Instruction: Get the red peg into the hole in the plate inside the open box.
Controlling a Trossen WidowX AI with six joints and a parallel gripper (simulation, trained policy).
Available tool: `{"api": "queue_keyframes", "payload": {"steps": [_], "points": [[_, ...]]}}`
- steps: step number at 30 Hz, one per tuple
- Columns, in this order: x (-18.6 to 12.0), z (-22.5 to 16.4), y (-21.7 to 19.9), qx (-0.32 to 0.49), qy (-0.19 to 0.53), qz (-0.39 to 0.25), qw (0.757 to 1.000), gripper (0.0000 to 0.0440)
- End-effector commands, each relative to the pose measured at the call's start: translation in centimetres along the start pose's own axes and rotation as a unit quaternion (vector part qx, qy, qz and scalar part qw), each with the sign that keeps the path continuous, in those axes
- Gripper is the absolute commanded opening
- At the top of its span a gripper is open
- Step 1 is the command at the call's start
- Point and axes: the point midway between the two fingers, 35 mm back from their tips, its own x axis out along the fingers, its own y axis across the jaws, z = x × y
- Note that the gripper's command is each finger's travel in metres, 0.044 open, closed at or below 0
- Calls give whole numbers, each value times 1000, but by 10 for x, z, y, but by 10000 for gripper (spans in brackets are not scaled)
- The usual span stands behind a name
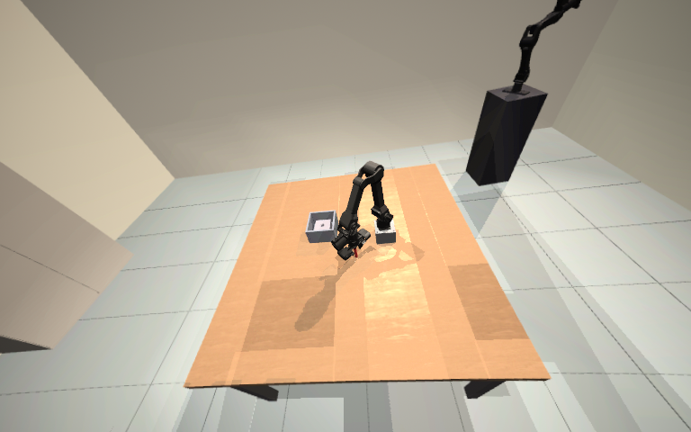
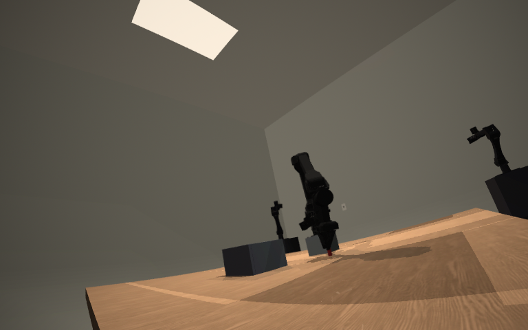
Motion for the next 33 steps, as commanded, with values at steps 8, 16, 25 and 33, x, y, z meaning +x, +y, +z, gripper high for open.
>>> {"api": "queue_keyframes", "payload": {"steps": [8,16,25,33], "points": [[1,-1,2,7,32,-5,999,0],[-20,14,5,-16,-5,17,1000,0],[-52,35,8,-49,-42,35,997,0],[-86,59,14,-68,-73,52,994,0]]}}
